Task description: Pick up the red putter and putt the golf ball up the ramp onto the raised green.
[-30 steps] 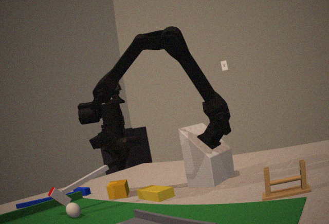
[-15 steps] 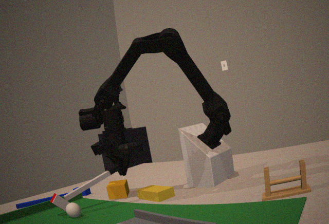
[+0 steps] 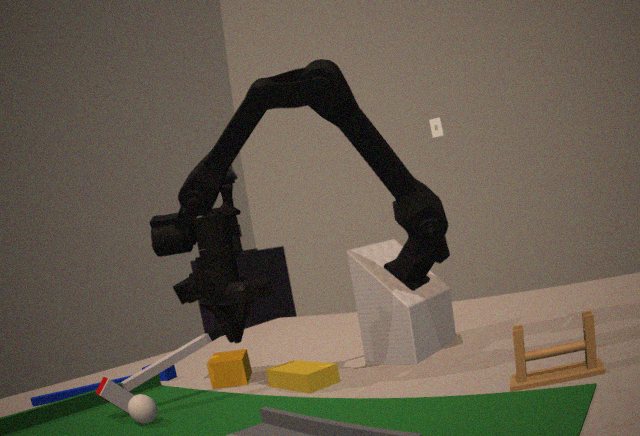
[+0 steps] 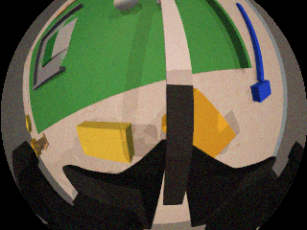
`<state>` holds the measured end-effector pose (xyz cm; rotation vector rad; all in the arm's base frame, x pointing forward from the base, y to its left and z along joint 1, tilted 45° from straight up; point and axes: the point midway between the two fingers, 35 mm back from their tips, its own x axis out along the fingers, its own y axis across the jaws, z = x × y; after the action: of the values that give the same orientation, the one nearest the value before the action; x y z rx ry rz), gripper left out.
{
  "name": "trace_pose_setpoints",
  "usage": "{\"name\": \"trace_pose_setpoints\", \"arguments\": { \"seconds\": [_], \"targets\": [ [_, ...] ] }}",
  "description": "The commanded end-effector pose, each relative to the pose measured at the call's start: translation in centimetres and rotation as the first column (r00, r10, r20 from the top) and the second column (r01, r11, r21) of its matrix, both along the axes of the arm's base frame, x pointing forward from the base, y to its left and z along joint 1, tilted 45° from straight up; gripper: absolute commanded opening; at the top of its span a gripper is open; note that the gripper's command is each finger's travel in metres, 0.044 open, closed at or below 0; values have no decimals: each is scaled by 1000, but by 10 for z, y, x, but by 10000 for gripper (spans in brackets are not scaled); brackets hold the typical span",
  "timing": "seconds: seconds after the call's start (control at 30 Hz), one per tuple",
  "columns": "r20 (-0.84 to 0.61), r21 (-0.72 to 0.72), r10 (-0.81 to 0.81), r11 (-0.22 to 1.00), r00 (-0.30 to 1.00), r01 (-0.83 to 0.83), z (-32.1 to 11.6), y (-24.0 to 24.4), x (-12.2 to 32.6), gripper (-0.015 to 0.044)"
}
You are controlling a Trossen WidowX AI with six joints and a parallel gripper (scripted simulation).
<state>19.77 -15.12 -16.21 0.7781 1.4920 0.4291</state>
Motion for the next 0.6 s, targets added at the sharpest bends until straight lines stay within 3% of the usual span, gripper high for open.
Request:
{"name": "trace_pose_setpoints", "arguments": {
  "seconds": [0.0,0.33,0.57],
  "targets": [
    [4,-5,-7,1000,1000,7,-9,-11,-2,0],
    [0,0,-7,1000,1000,7,-7,-7,-3,0],
    [1,-4,-9,1000,1000,9,55,50,23,0]
  ]
}}
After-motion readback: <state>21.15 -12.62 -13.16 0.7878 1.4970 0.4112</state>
